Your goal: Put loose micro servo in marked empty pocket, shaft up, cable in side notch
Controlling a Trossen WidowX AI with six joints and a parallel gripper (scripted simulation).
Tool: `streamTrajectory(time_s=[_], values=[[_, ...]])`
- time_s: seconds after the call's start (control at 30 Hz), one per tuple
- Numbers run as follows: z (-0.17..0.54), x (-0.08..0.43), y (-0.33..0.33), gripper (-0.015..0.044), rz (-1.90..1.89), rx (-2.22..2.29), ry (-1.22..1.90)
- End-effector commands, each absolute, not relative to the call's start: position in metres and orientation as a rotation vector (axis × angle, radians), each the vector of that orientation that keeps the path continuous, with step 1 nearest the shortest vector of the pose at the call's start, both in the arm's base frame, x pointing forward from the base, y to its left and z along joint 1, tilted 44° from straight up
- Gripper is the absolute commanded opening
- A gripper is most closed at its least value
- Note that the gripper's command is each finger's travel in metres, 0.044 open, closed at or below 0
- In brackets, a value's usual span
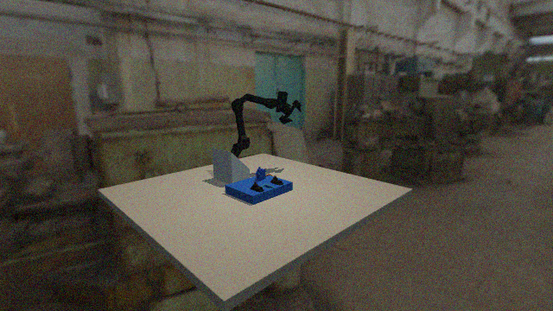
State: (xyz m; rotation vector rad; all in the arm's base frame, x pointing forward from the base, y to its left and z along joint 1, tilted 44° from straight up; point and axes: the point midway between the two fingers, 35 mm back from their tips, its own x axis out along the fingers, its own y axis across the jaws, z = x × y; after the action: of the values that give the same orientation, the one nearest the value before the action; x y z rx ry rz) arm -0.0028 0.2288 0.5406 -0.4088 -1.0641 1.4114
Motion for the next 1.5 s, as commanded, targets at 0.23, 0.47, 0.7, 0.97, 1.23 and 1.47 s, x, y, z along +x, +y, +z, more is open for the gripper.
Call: streamTrajectory(time_s=[0.23, 0.47, 0.7, 0.97, 1.23, 1.47], values=[[0.481, 0.049, 0.27, 0.044, 1.373, -0.669, -0.912], [0.424, 0.101, 0.287, 0.044, 1.344, -0.877, -0.76], [0.355, 0.155, 0.285, 0.044, 1.348, -1.08, -0.575], [0.266, 0.213, 0.254, 0.044, 1.391, -1.255, -0.315], [0.173, 0.243, 0.191, 0.044, 1.497, -1.313, -0.017], [0.106, 0.238, 0.128, 0.044, 1.615, -1.219, 0.209]])
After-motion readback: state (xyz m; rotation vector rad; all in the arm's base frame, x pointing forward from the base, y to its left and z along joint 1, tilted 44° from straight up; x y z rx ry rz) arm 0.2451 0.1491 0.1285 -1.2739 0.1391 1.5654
